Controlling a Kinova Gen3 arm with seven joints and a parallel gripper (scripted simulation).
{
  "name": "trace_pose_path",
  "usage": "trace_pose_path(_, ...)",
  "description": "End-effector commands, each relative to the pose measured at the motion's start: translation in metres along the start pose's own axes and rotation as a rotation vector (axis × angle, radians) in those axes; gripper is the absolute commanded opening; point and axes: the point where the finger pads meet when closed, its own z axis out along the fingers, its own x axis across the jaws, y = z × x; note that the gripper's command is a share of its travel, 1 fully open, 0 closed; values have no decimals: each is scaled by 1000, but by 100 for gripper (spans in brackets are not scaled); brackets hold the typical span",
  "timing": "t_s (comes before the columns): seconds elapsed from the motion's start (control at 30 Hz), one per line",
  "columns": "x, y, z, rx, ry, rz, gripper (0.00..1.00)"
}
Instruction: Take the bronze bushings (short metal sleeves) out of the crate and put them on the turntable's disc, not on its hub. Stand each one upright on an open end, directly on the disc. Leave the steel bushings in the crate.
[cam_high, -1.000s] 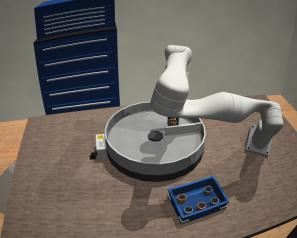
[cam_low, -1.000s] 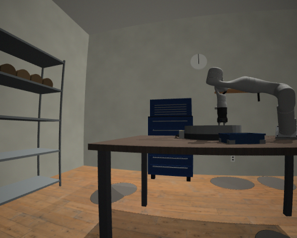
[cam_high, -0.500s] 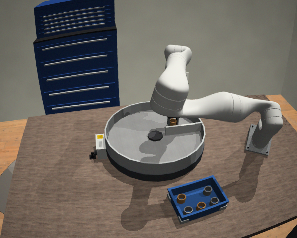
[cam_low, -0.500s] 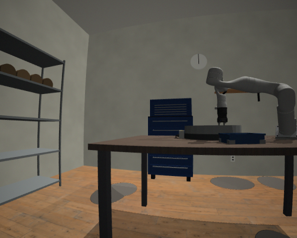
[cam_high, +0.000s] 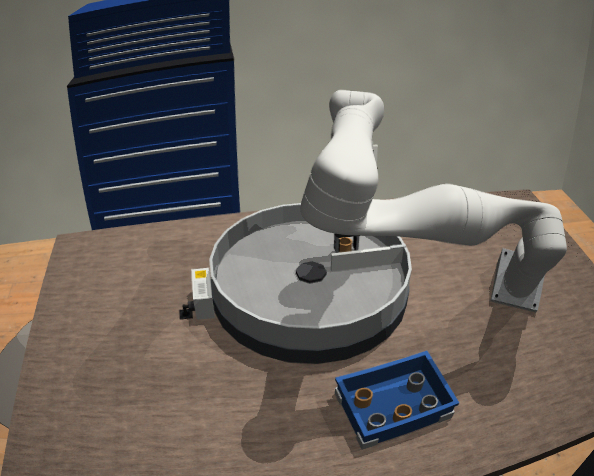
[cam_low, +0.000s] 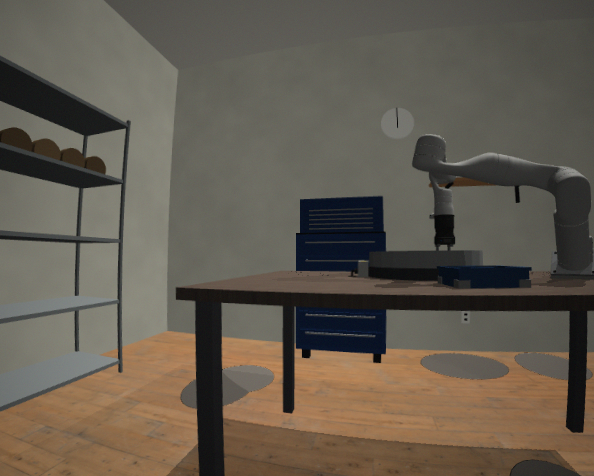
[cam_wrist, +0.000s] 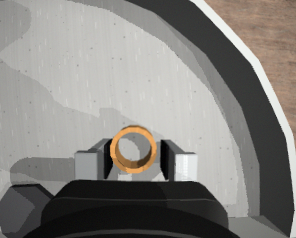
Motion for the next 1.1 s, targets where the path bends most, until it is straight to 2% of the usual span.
trace_pose_path(0.0,-1,-2,1,7,-2,-6,77)
trace_pose_path(0.8,-1,-2,0,7,-3,-7,77)
trace_pose_path(0.93,-1,-2,-7,7,-2,-7,77)
trace_pose_path(1.07,-1,-2,-22,7,-2,-7,77)
